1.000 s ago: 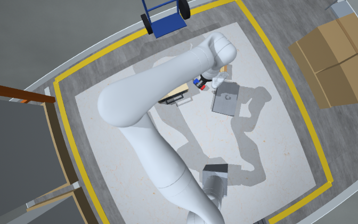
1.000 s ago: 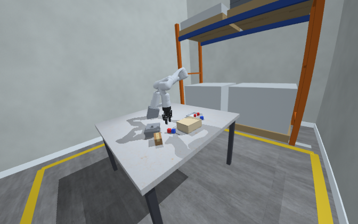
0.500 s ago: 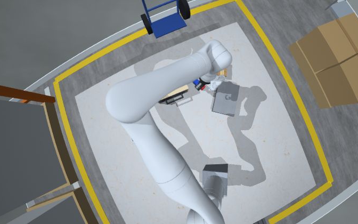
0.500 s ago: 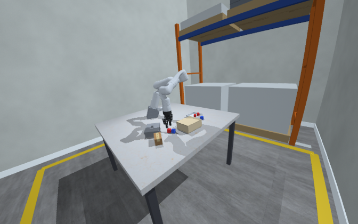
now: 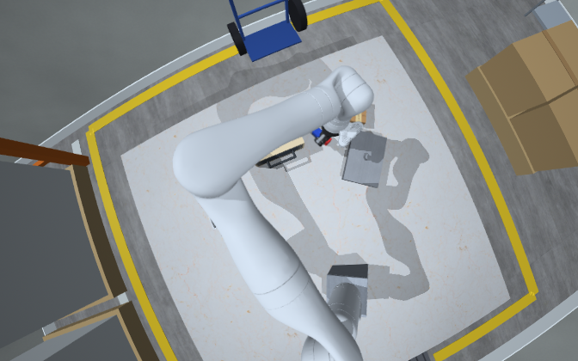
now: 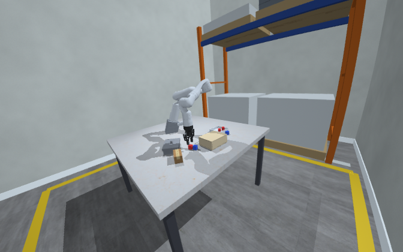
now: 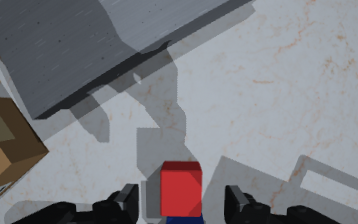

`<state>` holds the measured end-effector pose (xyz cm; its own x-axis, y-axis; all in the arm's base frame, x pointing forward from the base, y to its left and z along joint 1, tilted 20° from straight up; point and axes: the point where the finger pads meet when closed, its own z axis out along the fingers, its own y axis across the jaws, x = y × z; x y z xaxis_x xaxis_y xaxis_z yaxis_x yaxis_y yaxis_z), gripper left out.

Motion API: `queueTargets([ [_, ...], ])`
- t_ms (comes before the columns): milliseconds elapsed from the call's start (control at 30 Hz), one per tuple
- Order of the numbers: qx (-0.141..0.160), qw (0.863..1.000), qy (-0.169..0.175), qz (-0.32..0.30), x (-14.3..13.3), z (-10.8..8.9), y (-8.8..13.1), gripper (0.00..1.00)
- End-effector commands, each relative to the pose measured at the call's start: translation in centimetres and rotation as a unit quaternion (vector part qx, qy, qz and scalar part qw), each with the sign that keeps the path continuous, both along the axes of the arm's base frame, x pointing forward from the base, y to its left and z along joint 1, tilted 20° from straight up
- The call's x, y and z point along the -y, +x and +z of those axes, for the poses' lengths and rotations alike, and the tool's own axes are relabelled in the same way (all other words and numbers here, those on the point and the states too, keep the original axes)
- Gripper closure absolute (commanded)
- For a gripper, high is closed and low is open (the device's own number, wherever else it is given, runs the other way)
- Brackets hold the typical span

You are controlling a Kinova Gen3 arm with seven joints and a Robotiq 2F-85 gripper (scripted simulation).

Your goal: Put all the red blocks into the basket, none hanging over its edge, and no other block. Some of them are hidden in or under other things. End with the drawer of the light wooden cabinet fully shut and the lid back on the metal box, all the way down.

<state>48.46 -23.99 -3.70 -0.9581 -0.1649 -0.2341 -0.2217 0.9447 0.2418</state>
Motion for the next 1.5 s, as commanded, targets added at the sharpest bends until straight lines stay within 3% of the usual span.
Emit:
queueTargets([
  [0, 0.001, 1.0, -0.001, 0.0, 0.1, 0.1, 0.0, 0.38],
  [1067, 0.001, 1.0, -0.001, 0.0, 0.1, -0.1, 0.1, 0.38],
  [1467, 0.001, 1.0, -0.001, 0.0, -0.3, -1.1, 0.3, 0.38],
])
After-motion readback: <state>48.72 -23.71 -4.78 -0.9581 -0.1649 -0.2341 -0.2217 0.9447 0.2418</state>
